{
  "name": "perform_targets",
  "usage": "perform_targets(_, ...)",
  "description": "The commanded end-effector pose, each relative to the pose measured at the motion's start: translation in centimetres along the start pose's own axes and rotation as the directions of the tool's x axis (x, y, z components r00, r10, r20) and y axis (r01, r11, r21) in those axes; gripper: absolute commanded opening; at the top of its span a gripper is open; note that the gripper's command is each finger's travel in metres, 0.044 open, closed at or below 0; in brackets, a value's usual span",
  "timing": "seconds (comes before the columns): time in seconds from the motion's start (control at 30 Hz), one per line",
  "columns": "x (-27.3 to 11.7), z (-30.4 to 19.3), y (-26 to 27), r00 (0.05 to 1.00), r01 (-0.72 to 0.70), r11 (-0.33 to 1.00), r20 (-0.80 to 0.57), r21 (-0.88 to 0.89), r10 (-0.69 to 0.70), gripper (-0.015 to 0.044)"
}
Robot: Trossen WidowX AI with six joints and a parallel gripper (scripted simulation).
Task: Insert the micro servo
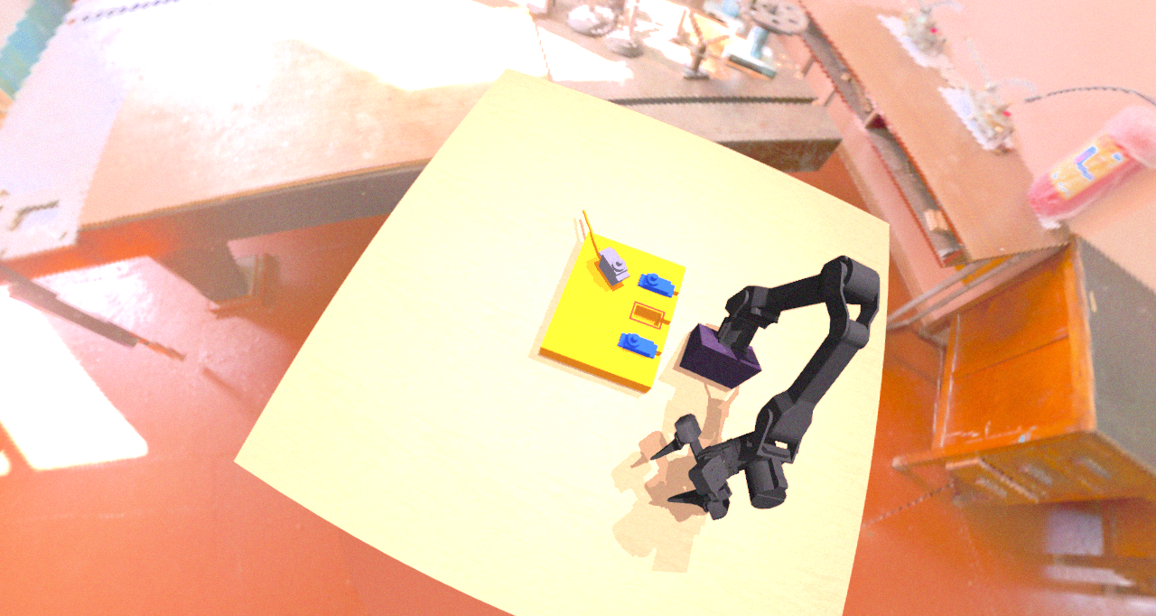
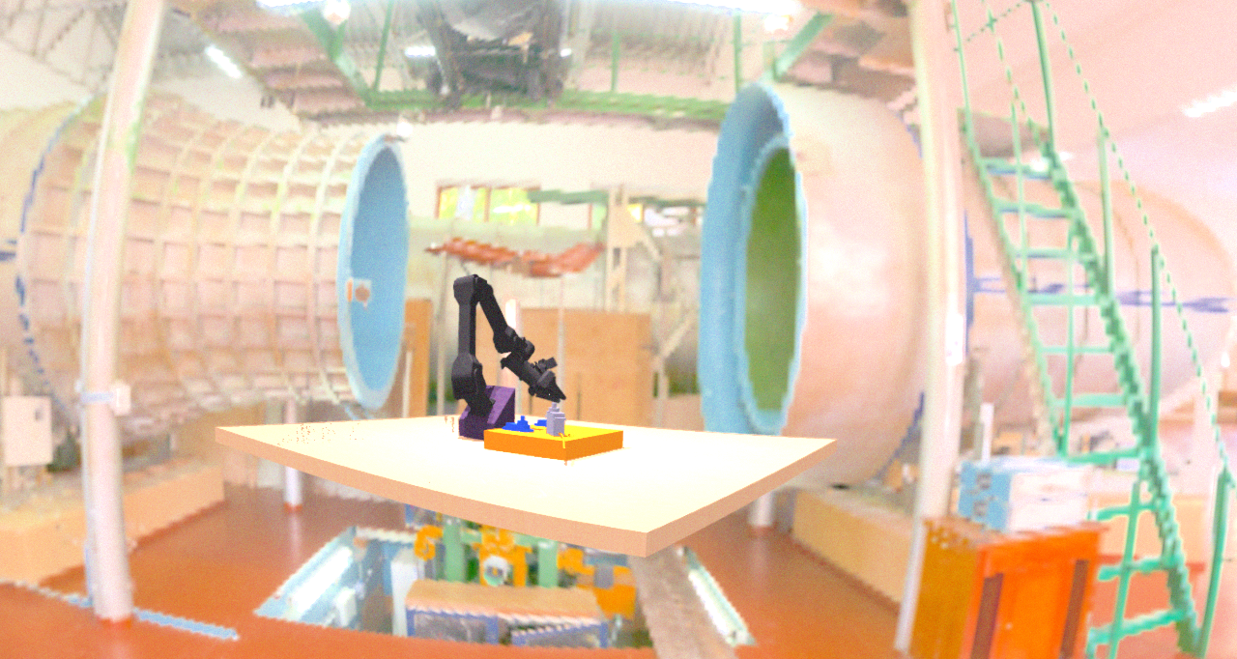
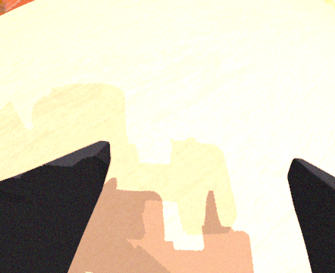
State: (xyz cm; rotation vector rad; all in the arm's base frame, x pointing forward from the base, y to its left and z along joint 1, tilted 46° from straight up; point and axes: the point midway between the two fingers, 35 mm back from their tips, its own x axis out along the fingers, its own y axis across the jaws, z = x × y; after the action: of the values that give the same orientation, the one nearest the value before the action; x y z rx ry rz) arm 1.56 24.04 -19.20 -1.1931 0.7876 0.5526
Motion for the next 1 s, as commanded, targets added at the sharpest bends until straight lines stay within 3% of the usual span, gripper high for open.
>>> perform_targets(0.0, 0.0, 0.0, 0.0, 1.000, 0.000, 1.000, -0.001, -0.002, 0.000, 0.0426)
perform_targets(0.5, 0.7, 4.0, -6.6, 0.987, 0.008, 0.978, -0.153, -0.207, -0.041, 0.0440)
perform_targets(0.97, 1.6, 5.9, -16.4, 0.937, -0.128, 0.880, -0.346, -0.458, -0.044, 0.0440)
